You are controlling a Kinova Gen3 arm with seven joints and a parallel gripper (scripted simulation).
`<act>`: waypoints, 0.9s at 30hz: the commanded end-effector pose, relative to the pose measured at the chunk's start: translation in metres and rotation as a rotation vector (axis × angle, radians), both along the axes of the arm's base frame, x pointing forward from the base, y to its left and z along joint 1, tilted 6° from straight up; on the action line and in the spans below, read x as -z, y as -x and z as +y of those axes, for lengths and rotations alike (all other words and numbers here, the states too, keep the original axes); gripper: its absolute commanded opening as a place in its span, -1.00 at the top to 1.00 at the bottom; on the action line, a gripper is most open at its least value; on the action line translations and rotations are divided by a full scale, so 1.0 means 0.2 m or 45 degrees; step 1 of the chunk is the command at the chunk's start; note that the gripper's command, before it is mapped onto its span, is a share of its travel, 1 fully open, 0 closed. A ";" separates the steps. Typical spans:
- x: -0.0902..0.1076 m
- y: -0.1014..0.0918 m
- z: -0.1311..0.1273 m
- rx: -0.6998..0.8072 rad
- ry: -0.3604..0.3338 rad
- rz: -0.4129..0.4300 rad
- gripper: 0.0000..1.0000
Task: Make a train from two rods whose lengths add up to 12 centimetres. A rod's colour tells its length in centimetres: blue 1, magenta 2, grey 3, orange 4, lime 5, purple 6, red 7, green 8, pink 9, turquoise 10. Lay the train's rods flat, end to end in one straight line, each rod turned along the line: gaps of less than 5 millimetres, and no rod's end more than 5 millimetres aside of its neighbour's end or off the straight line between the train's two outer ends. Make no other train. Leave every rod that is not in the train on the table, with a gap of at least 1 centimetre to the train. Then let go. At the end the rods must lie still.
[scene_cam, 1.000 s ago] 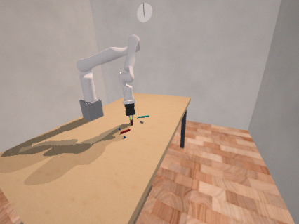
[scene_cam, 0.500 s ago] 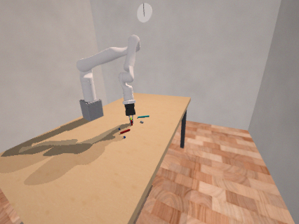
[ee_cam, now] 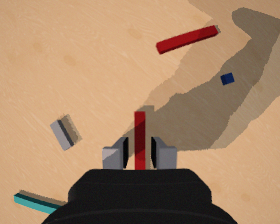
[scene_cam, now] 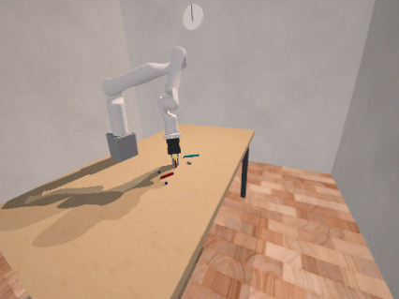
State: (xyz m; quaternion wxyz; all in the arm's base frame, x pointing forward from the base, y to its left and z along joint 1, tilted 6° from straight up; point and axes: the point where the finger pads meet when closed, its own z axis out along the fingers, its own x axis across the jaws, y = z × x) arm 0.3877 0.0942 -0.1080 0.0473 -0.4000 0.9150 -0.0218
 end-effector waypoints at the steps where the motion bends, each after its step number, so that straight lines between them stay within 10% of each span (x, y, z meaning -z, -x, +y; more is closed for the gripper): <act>1: 0.00 0.00 0.00 0.000 -0.001 -0.001 -0.07; 27: -0.11 0.01 0.00 0.000 -0.001 -0.001 -0.07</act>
